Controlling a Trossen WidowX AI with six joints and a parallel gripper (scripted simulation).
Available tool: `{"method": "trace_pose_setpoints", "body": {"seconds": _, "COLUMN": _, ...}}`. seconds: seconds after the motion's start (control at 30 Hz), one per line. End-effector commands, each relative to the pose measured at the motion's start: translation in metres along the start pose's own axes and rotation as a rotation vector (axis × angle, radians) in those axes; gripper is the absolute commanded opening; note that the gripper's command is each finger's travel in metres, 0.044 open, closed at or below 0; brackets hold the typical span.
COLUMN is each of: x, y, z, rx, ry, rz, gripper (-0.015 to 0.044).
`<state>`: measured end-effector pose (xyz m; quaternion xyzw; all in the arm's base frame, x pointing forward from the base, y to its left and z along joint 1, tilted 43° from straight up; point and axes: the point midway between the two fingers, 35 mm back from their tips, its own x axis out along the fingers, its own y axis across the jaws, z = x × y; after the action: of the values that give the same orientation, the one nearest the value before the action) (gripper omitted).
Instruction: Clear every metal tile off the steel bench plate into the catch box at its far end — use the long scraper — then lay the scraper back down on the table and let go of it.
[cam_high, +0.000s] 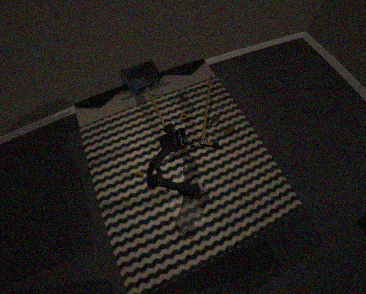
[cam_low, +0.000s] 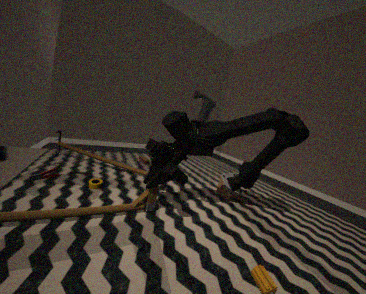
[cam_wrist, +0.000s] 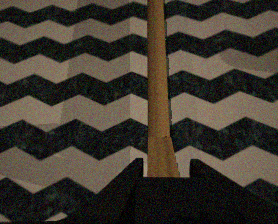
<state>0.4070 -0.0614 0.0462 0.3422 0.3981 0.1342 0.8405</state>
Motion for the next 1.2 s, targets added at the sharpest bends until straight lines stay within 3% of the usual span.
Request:
{"method": "trace_pose_setpoints", "body": {"seconds": 0.0, "x": 0.005, "y": 0.001, "z": 0.012, "rx": -0.003, "ry": -0.01, "rz": -0.003, "gripper": 0.0}}
{"method": "trace_pose_setpoints", "body": {"seconds": 1.17, "x": 0.036, "y": 0.008, "z": 0.056, "rx": -0.005, "ry": -0.013, "rz": -0.002, "gripper": 0.0}}
